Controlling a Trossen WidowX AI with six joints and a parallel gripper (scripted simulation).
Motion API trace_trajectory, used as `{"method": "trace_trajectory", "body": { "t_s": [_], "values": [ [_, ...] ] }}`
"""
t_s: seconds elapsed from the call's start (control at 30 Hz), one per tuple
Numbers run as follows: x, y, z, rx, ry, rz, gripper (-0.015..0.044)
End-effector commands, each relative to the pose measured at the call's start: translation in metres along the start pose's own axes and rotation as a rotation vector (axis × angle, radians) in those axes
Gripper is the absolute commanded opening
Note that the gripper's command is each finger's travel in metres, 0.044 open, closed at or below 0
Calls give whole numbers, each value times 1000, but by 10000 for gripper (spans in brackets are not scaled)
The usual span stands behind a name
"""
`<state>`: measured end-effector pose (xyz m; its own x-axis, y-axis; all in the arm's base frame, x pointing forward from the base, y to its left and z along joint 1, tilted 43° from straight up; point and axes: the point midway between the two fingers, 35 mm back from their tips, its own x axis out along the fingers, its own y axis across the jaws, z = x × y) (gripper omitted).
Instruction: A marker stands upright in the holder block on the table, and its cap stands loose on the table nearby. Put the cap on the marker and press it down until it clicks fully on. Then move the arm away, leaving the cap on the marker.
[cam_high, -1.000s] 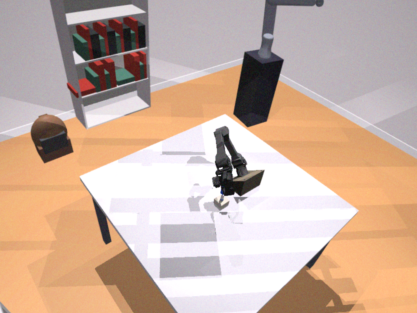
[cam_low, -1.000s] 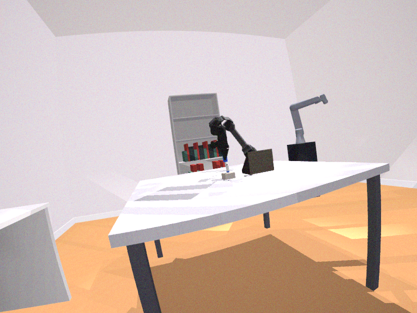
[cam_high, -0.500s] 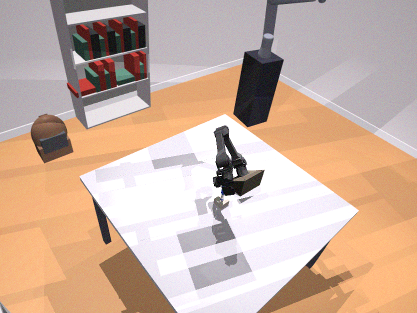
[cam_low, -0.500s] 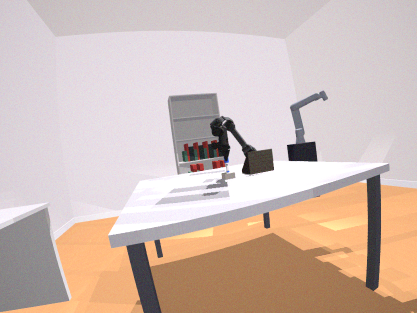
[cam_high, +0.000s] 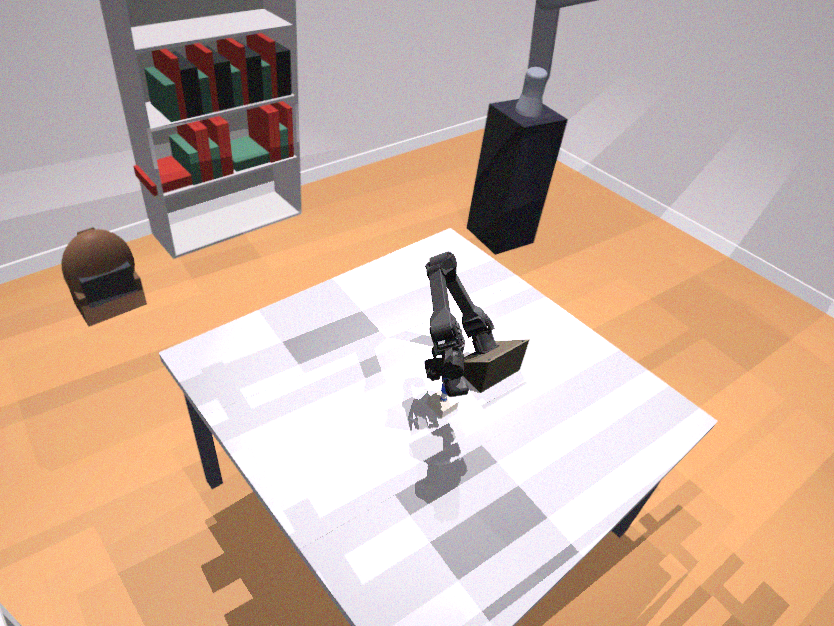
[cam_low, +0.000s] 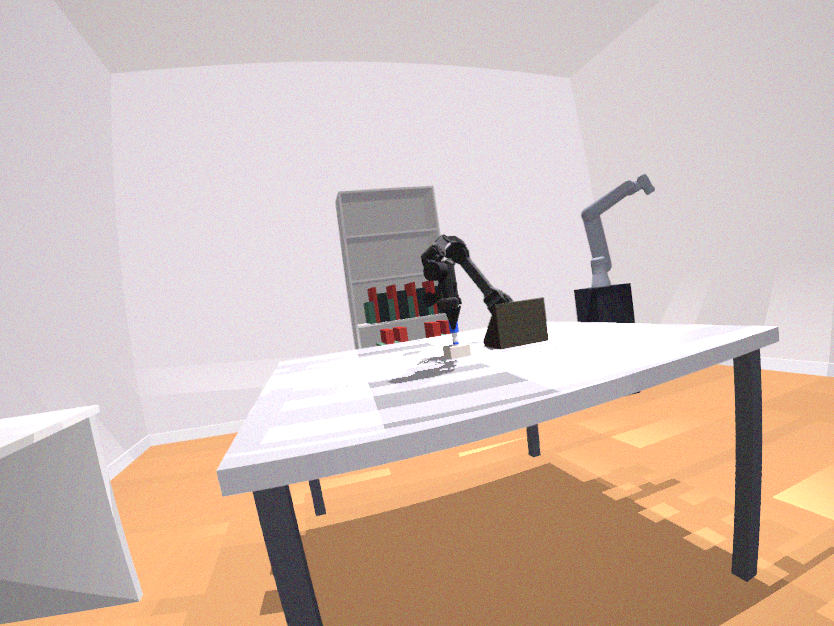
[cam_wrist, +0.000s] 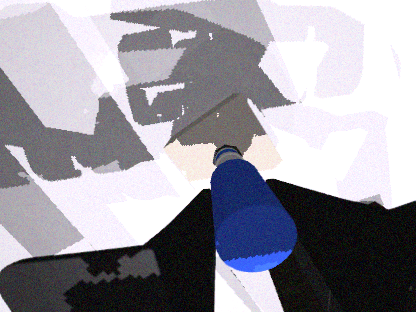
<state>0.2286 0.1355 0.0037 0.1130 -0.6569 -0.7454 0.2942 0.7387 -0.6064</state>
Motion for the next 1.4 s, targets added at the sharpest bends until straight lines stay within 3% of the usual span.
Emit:
{"method": "trace_trajectory", "body": {
  "t_s": [0.0, 0.57, 1.13, 1.23, 1.37],
  "values": [
    [6, 0, 0, -5, -6, 0, 0],
    [25, -1, 0, -5, -7, -1, 0],
    [24, -1, 0, 2, -1, 0, 440],
    [14, 0, 0, 1, -1, 0, 440],
    [-41, 1, 0, 1, 1, 1, 440]
  ]
}}
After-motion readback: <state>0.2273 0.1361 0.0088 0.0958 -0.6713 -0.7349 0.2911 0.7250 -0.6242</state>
